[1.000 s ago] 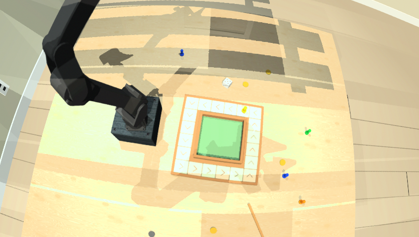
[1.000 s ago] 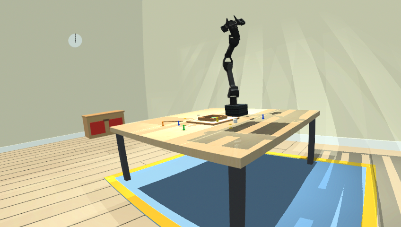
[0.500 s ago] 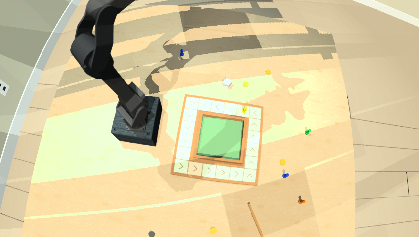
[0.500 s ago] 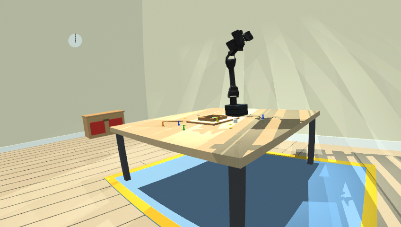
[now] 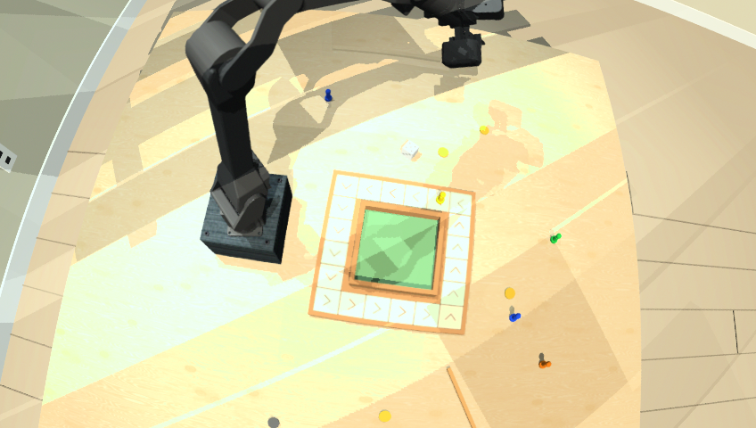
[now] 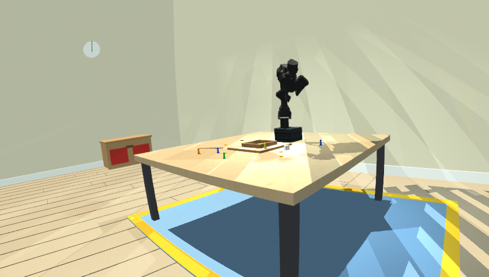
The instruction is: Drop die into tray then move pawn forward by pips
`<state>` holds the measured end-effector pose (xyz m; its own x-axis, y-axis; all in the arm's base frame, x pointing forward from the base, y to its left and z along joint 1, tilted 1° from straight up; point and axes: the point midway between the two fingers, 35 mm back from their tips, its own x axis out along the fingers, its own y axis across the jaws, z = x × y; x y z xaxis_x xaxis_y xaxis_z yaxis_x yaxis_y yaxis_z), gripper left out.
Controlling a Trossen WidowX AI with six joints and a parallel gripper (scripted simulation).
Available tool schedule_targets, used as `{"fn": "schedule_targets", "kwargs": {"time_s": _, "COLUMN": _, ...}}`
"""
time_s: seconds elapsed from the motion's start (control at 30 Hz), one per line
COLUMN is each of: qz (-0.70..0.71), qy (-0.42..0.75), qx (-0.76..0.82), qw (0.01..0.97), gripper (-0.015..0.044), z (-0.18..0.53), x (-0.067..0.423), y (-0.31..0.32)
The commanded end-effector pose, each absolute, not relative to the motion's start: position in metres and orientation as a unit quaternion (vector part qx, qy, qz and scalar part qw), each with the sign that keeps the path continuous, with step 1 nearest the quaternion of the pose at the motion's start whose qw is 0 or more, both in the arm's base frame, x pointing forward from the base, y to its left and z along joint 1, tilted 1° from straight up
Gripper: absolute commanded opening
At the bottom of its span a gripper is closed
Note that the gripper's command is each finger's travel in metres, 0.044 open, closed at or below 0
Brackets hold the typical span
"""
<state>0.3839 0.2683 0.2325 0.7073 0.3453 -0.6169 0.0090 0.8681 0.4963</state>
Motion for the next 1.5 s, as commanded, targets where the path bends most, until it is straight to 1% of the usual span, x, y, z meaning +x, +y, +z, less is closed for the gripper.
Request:
{"fn": "schedule_targets", "kwargs": {"time_s": 0.0, "qz": 0.031, "qy": 0.457, "qx": 0.244, "qw": 0.855, "gripper": 0.0275, "z": 0.168, "x": 0.378, "y": 0.253}}
{"fn": "schedule_targets", "kwargs": {"time_s": 0.23, "qz": -0.113, "qy": 0.595, "qx": 0.254, "qw": 0.754, "gripper": 0.0275, "z": 0.064, "x": 0.344, "y": 0.214}}
{"fn": "schedule_targets", "kwargs": {"time_s": 0.4, "qz": -0.215, "qy": 0.659, "qx": 0.255, "qw": 0.674, "gripper": 0.0275, "z": 0.016, "x": 0.31, "y": 0.186}}
{"fn": "schedule_targets", "kwargs": {"time_s": 1.47, "qz": -0.219, "qy": 0.661, "qx": 0.255, "qw": 0.671, "gripper": 0.0275, "z": -0.029, "x": 0.31, "y": 0.181}}
